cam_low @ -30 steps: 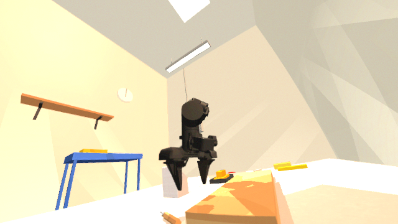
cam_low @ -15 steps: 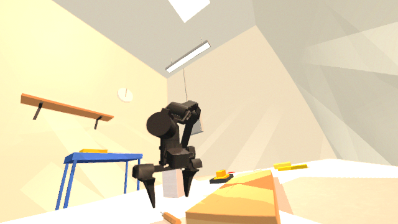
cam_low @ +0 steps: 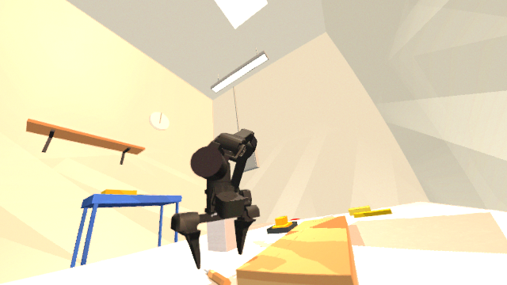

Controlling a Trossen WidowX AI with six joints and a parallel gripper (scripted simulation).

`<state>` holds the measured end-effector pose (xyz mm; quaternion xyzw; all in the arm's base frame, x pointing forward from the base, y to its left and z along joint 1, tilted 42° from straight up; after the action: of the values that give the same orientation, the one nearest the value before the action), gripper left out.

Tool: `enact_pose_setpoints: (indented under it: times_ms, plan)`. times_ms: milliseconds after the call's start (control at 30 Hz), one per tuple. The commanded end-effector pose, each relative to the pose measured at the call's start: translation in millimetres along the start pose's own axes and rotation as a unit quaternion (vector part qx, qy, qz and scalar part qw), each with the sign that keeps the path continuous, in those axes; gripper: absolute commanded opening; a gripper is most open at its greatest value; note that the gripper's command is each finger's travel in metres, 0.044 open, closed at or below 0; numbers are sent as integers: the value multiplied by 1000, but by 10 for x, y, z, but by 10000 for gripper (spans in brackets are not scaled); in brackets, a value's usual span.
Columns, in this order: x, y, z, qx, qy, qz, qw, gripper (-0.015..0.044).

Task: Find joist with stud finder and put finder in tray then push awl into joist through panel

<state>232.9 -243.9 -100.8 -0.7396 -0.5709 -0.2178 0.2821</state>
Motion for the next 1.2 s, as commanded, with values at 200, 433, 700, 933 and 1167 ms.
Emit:
enact_pose_setpoints:
  times_ms: [200,433,700,933,1167]
  plan:
    - [1,-3,190,3,5,4,1000,440]
    - [3,2,304,3,5,4,1000,440]
    - [7,4,422,3,5,4,1000,440]
    - [7,4,424,3,5,4,1000,361]
    - [7,4,424,3,5,4,1000,178]
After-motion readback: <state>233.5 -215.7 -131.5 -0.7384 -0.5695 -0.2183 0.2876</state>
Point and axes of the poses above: the point midway between the two fingers, 35 mm back from their tips, its own z axis out along the fingers, its own x axis across the jaws, y = z × x, the point moved 10 cm from there along -z, back along the fingers, and after that the axes turned 6 degrees about -z, right-handed, at the moved point
